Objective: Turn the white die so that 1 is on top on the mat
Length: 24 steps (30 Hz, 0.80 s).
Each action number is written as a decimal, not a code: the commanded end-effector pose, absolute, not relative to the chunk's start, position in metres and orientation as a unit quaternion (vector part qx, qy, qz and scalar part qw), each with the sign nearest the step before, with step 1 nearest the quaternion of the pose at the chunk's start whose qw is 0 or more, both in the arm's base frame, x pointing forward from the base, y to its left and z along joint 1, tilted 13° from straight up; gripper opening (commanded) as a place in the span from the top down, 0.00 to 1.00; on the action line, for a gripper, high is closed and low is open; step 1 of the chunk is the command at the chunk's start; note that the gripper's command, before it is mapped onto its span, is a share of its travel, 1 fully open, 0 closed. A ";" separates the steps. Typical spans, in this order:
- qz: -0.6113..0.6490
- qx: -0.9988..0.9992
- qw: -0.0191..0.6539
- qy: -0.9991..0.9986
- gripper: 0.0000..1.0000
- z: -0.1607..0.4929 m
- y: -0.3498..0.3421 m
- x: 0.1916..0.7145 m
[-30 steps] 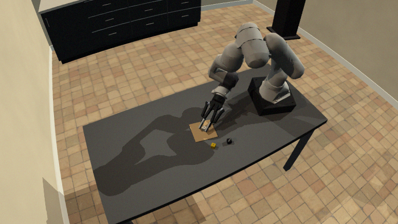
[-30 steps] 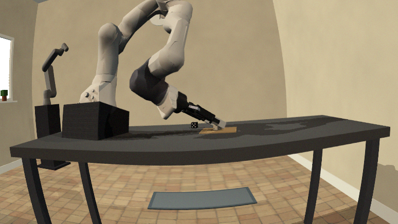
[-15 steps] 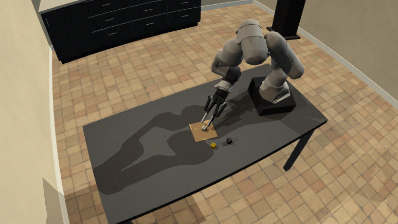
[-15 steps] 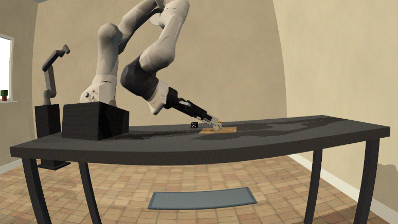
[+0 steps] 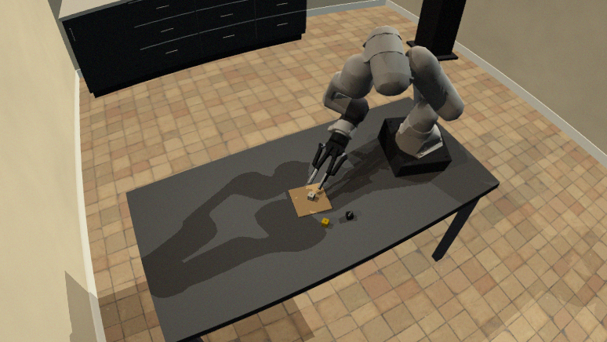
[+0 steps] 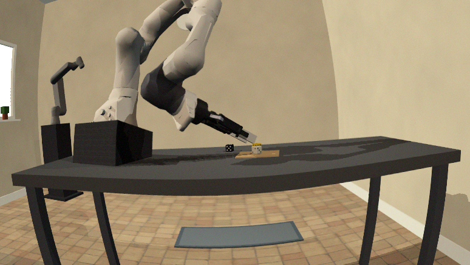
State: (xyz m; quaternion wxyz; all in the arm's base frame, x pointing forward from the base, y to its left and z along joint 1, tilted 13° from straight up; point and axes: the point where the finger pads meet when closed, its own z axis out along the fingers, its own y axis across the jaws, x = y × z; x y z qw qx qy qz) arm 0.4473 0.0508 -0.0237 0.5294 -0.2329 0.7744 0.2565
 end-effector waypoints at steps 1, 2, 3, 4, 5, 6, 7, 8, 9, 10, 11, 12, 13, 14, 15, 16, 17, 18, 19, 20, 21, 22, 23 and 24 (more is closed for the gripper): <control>0.258 -0.235 0.528 0.774 0.75 -0.012 0.049 0.446; 0.258 -0.235 0.528 0.774 0.75 -0.008 0.048 0.446; 0.258 -0.235 0.528 0.774 0.75 -0.003 0.047 0.446; 0.258 -0.235 0.528 0.774 0.75 0.002 0.046 0.446; 0.258 -0.235 0.528 0.774 0.75 0.006 0.045 0.445; 0.258 -0.235 0.528 0.774 0.75 0.010 0.044 0.445; 0.258 -0.235 0.528 0.774 0.75 0.010 0.044 0.445; 0.258 -0.235 0.528 0.774 0.75 0.010 0.044 0.445; 0.258 -0.235 0.528 0.774 0.75 0.014 0.043 0.445; 0.258 -0.235 0.528 0.774 0.75 0.017 0.043 0.445; 0.258 -0.235 0.528 0.774 0.75 0.020 0.042 0.445; 0.258 -0.235 0.528 0.774 0.75 0.022 0.041 0.445; 0.258 -0.235 0.528 0.774 0.75 0.024 0.041 0.445; 0.258 -0.235 0.528 0.774 0.75 0.025 0.041 0.445; 0.258 -0.235 0.528 0.774 0.75 0.025 0.041 0.445; 0.258 -0.235 0.528 0.774 0.75 0.026 0.041 0.445; 0.258 -0.235 0.528 0.774 0.75 0.026 0.041 0.445; 0.258 -0.235 0.528 0.774 0.75 0.026 0.041 0.445; 0.258 -0.235 0.527 0.775 0.75 0.026 0.041 0.445; 0.257 -0.236 0.525 0.776 0.75 0.026 0.041 0.445; 0.257 -0.238 0.521 0.779 0.75 0.026 0.041 0.446; 0.255 -0.240 0.515 0.783 0.75 0.027 0.042 0.446; 0.253 -0.243 0.506 0.788 0.75 0.028 0.043 0.447; 0.253 -0.243 0.506 0.788 0.75 0.028 0.043 0.447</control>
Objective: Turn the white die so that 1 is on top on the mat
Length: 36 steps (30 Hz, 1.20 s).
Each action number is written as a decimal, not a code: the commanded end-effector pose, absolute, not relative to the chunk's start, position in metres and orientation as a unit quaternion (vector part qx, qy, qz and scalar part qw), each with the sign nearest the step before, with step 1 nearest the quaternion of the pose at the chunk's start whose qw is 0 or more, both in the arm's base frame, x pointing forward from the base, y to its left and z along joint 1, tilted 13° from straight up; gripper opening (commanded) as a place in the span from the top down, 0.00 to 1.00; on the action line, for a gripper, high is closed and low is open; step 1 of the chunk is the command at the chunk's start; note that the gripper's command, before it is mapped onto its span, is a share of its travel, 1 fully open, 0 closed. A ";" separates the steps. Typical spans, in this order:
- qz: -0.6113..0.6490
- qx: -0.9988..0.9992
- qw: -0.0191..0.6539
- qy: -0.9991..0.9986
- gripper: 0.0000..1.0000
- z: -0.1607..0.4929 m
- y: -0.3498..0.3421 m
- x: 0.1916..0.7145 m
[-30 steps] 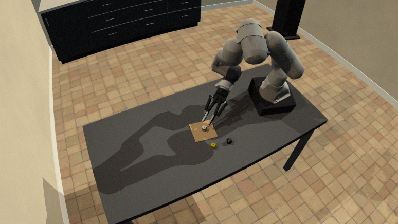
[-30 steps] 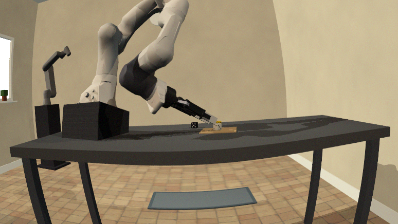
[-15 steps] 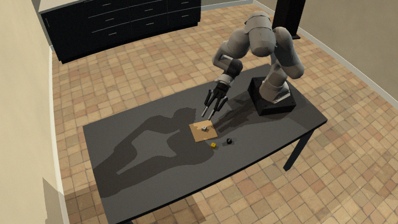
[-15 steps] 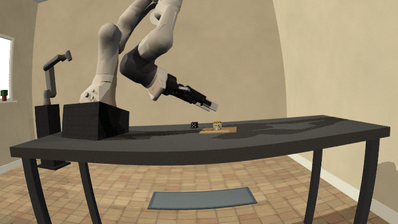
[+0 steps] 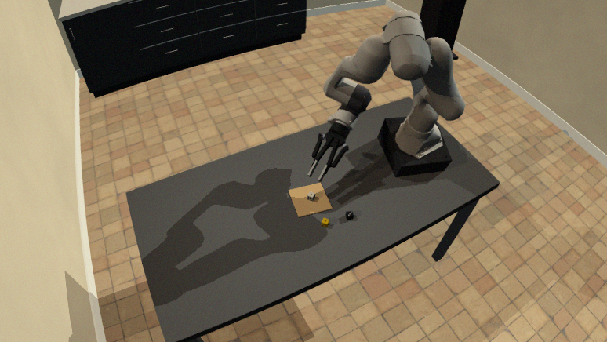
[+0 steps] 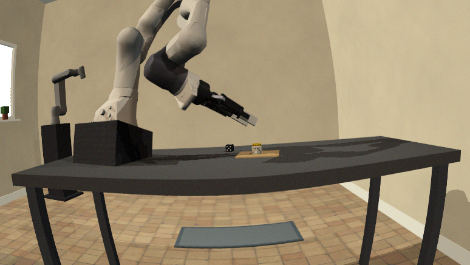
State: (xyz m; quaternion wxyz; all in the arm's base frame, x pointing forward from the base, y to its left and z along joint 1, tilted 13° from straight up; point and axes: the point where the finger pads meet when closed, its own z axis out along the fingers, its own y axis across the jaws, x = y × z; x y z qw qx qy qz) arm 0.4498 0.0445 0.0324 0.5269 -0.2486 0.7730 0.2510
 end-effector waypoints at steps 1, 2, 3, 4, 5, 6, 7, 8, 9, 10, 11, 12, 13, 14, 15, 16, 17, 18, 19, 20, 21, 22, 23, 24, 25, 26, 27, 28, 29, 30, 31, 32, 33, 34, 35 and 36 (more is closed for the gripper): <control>0.253 -0.243 0.506 0.788 0.75 0.028 0.043 0.447; 0.250 -0.246 0.495 0.795 0.75 0.029 0.044 0.449; 0.244 -0.250 0.482 0.804 0.75 0.031 0.044 0.450; 0.238 -0.255 0.464 0.814 0.75 0.033 0.046 0.452; 0.228 -0.260 0.442 0.827 0.75 0.035 0.047 0.455; 0.225 -0.262 0.435 0.832 0.75 0.036 0.047 0.456; 0.223 -0.262 0.433 0.833 0.75 0.036 0.047 0.456; 0.223 -0.263 0.431 0.834 0.75 0.037 0.047 0.457; 0.221 -0.263 0.428 0.836 0.75 0.037 0.047 0.457; 0.218 -0.265 0.422 0.839 0.75 0.038 0.048 0.458; 0.216 -0.265 0.418 0.842 0.75 0.039 0.048 0.458; 0.212 -0.269 0.405 0.848 0.75 0.040 0.049 0.460; 0.208 -0.272 0.394 0.853 0.75 0.041 0.050 0.462; 0.204 -0.274 0.386 0.857 0.75 0.042 0.050 0.463; 0.204 -0.274 0.385 0.857 0.75 0.042 0.050 0.463; 0.201 -0.278 0.372 0.863 0.75 0.043 0.051 0.464; 0.201 -0.278 0.372 0.863 0.75 0.043 0.051 0.464; 0.201 -0.278 0.372 0.863 0.75 0.043 0.051 0.464; 0.195 -0.283 0.353 0.870 0.75 0.046 0.053 0.466; 0.195 -0.286 0.340 0.875 0.75 0.046 0.054 0.466; 0.193 -0.288 0.331 0.877 0.75 0.046 0.055 0.466; 0.192 -0.290 0.324 0.880 0.75 0.047 0.056 0.467; 0.191 -0.291 0.320 0.881 0.75 0.047 0.056 0.467; 0.190 -0.293 0.311 0.884 0.75 0.047 0.057 0.467; 0.188 -0.295 0.304 0.886 0.75 0.048 0.057 0.468; 0.186 -0.296 0.296 0.889 0.75 0.049 0.058 0.468; 0.183 -0.298 0.290 0.891 0.75 0.049 0.058 0.469; 0.182 -0.299 0.282 0.893 0.75 0.050 0.059 0.469; 0.180 -0.301 0.275 0.895 0.75 0.050 0.059 0.470; 0.178 -0.302 0.269 0.897 0.75 0.051 0.059 0.470; 0.176 -0.303 0.263 0.899 0.75 0.051 0.060 0.471; 0.175 -0.303 0.262 0.899 0.75 0.051 0.060 0.471; 0.171 -0.305 0.251 0.903 0.75 0.053 0.060 0.473; 0.171 -0.305 0.251 0.903 0.75 0.053 0.060 0.473; 0.171 -0.305 0.251 0.903 0.75 0.053 0.060 0.473; 0.164 -0.308 0.238 0.907 0.75 0.055 0.061 0.475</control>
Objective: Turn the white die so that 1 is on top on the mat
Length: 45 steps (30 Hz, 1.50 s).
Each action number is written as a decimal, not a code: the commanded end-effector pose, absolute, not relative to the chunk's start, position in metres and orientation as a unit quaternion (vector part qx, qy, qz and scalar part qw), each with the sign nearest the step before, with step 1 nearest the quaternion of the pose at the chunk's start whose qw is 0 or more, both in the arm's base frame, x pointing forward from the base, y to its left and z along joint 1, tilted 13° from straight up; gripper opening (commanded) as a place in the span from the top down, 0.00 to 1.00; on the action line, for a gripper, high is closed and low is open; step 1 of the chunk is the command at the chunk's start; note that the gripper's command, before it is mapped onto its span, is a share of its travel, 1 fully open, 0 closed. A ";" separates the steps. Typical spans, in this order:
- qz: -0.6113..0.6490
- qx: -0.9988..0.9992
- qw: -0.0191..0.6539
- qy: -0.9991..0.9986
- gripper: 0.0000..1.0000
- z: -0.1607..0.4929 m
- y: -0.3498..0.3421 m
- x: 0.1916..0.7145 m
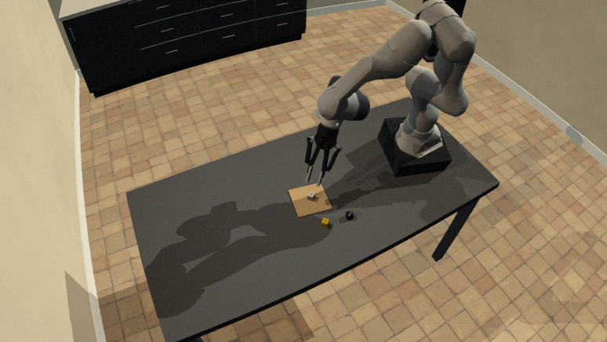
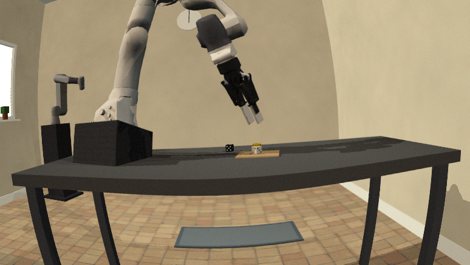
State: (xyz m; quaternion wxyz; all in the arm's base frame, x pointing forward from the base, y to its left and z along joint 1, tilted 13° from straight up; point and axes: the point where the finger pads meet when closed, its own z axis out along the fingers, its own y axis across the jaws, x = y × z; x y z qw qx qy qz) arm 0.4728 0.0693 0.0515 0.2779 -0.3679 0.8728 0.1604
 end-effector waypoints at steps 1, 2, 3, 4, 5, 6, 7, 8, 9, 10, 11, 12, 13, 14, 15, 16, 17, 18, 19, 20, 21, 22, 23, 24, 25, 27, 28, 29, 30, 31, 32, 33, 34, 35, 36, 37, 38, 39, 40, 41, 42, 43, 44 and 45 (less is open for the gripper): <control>0.162 -0.311 0.224 0.910 0.75 0.057 0.062 0.476; 0.161 -0.311 0.220 0.910 0.75 0.057 0.063 0.477; 0.161 -0.312 0.219 0.911 0.75 0.057 0.063 0.477; 0.160 -0.312 0.218 0.911 0.75 0.057 0.063 0.477; 0.160 -0.312 0.215 0.911 0.75 0.058 0.063 0.477; 0.157 -0.314 0.206 0.914 0.75 0.059 0.063 0.478; 0.154 -0.315 0.199 0.915 0.75 0.060 0.064 0.479; 0.152 -0.316 0.194 0.916 0.75 0.061 0.064 0.479; 0.152 -0.316 0.194 0.916 0.75 0.061 0.064 0.479; 0.149 -0.317 0.185 0.918 0.75 0.062 0.065 0.481; 0.147 -0.318 0.180 0.919 0.75 0.063 0.065 0.481; 0.145 -0.318 0.176 0.920 0.75 0.063 0.065 0.482; 0.144 -0.319 0.175 0.920 0.75 0.064 0.065 0.482; 0.143 -0.321 0.166 0.922 0.75 0.065 0.067 0.483; 0.143 -0.321 0.166 0.922 0.75 0.065 0.067 0.483; 0.143 -0.321 0.166 0.922 0.75 0.065 0.067 0.483; 0.140 -0.322 0.155 0.923 0.75 0.066 0.068 0.484; 0.136 -0.324 0.142 0.925 0.75 0.067 0.069 0.486; 0.136 -0.324 0.142 0.925 0.75 0.067 0.069 0.486; 0.136 -0.324 0.142 0.925 0.75 0.067 0.069 0.486; 0.135 -0.324 0.141 0.926 0.75 0.067 0.069 0.486; 0.133 -0.325 0.137 0.926 0.75 0.068 0.069 0.486; 0.125 -0.326 0.122 0.929 0.75 0.069 0.069 0.487; 0.125 -0.326 0.121 0.929 0.75 0.069 0.068 0.488; 0.123 -0.328 0.110 0.930 0.75 0.070 0.070 0.489; 0.121 -0.329 0.105 0.931 0.75 0.071 0.071 0.489; 0.119 -0.331 0.095 0.931 0.75 0.072 0.073 0.491; 0.118 -0.332 0.091 0.932 0.75 0.073 0.073 0.491; 0.114 -0.333 0.081 0.933 0.75 0.073 0.074 0.492; 0.114 -0.333 0.079 0.933 0.75 0.074 0.074 0.492; 0.114 -0.333 0.079 0.933 0.75 0.074 0.074 0.492; 0.114 -0.333 0.079 0.933 0.75 0.074 0.074 0.492; 0.109 -0.334 0.069 0.934 0.75 0.075 0.074 0.493; 0.105 -0.334 0.062 0.935 0.75 0.075 0.073 0.493; 0.103 -0.334 0.058 0.935 0.75 0.075 0.073 0.494; 0.101 -0.334 0.055 0.935 0.75 0.076 0.072 0.494; 0.100 -0.334 0.054 0.936 0.75 0.076 0.072 0.494; 0.100 -0.334 0.054 0.936 0.75 0.076 0.072 0.494; 0.100 -0.334 0.054 0.936 0.00 0.076 0.072 0.494; 0.100 -0.334 0.054 0.936 0.00 0.076 0.072 0.494; 0.100 -0.334 0.054 0.936 0.00 0.076 0.072 0.494; 0.100 -0.334 0.054 0.936 0.00 0.076 0.072 0.494; 0.100 -0.334 0.054 0.936 0.00 0.076 0.072 0.494; 0.100 -0.334 0.054 0.936 0.00 0.076 0.072 0.494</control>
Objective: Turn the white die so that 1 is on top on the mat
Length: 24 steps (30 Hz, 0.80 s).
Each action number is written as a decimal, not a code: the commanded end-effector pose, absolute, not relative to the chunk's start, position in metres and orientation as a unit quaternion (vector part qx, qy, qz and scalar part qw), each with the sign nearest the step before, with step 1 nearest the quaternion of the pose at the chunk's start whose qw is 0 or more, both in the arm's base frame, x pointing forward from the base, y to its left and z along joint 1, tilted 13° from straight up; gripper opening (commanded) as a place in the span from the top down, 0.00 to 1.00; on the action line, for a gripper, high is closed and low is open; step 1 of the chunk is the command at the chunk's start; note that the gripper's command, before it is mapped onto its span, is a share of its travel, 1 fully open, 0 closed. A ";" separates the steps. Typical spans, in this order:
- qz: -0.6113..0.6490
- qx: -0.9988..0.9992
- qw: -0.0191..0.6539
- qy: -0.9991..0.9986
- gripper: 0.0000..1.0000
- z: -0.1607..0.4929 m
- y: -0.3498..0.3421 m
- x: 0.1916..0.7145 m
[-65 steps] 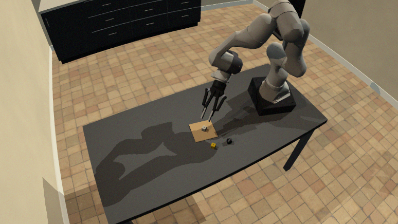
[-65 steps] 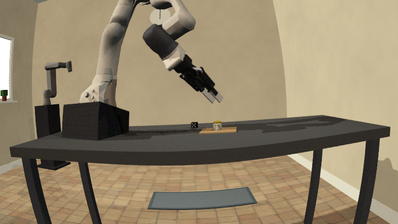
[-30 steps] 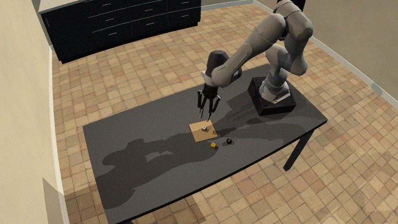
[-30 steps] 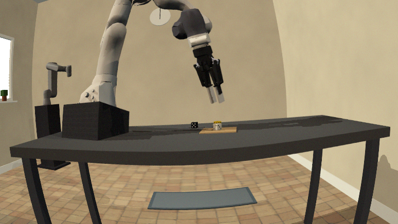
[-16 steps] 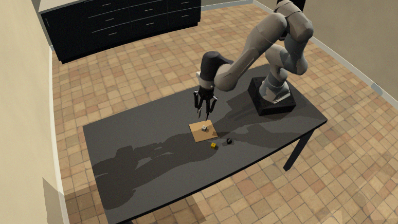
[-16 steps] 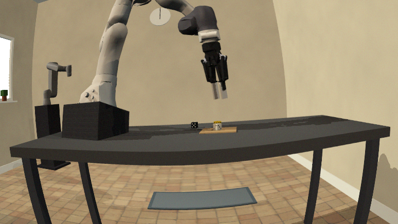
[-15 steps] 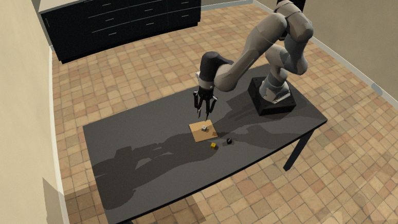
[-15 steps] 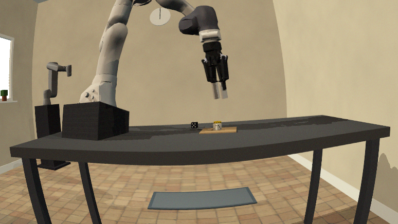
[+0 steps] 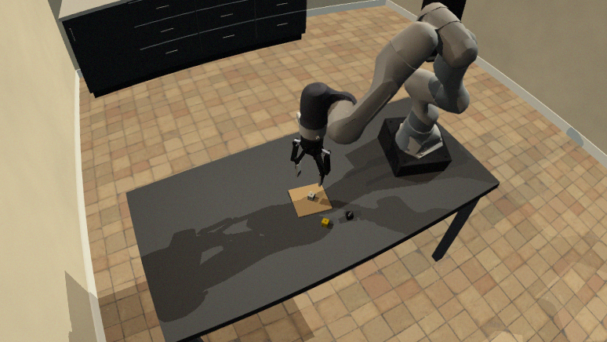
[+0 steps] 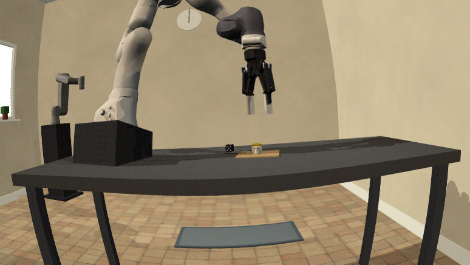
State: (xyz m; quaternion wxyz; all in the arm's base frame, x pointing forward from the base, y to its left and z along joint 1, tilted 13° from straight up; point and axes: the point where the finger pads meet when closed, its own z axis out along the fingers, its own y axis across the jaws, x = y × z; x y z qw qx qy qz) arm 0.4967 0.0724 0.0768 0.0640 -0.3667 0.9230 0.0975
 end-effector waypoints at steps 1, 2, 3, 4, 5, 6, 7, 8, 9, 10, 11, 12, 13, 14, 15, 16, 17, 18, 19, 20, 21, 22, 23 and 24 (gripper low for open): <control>0.100 -0.334 0.054 0.936 0.00 0.076 0.072 0.494; 0.100 -0.334 0.054 0.936 0.00 0.076 0.072 0.494; 0.100 -0.334 0.054 0.936 0.00 0.076 0.072 0.494; 0.100 -0.334 0.054 0.936 0.00 0.076 0.072 0.494; 0.100 -0.334 0.054 0.936 0.00 0.076 0.072 0.494; 0.100 -0.334 0.054 0.936 0.00 0.076 0.072 0.494; 0.100 -0.334 0.054 0.936 0.00 0.076 0.072 0.494; 0.100 -0.334 0.054 0.936 0.00 0.076 0.072 0.494; 0.100 -0.334 0.054 0.936 0.00 0.076 0.072 0.494; 0.100 -0.334 0.054 0.936 0.00 0.077 0.072 0.494; 0.100 -0.334 0.054 0.936 0.00 0.078 0.072 0.494; 0.100 -0.334 0.054 0.936 0.00 0.079 0.071 0.494; 0.100 -0.334 0.054 0.936 0.00 0.080 0.071 0.494; 0.100 -0.334 0.054 0.936 0.00 0.082 0.071 0.494; 0.100 -0.334 0.054 0.936 0.00 0.084 0.070 0.494; 0.100 -0.334 0.054 0.936 0.00 0.086 0.070 0.494; 0.100 -0.334 0.054 0.936 0.00 0.088 0.069 0.494; 0.100 -0.334 0.054 0.936 0.00 0.090 0.069 0.494; 0.100 -0.334 0.054 0.936 0.00 0.093 0.068 0.494; 0.100 -0.334 0.054 0.936 0.00 0.095 0.068 0.493; 0.100 -0.334 0.054 0.936 0.00 0.095 0.068 0.493; 0.100 -0.334 0.054 0.936 0.00 0.095 0.068 0.493; 0.100 -0.334 0.054 0.936 0.00 0.098 0.067 0.493; 0.100 -0.334 0.054 0.936 0.00 0.100 0.067 0.493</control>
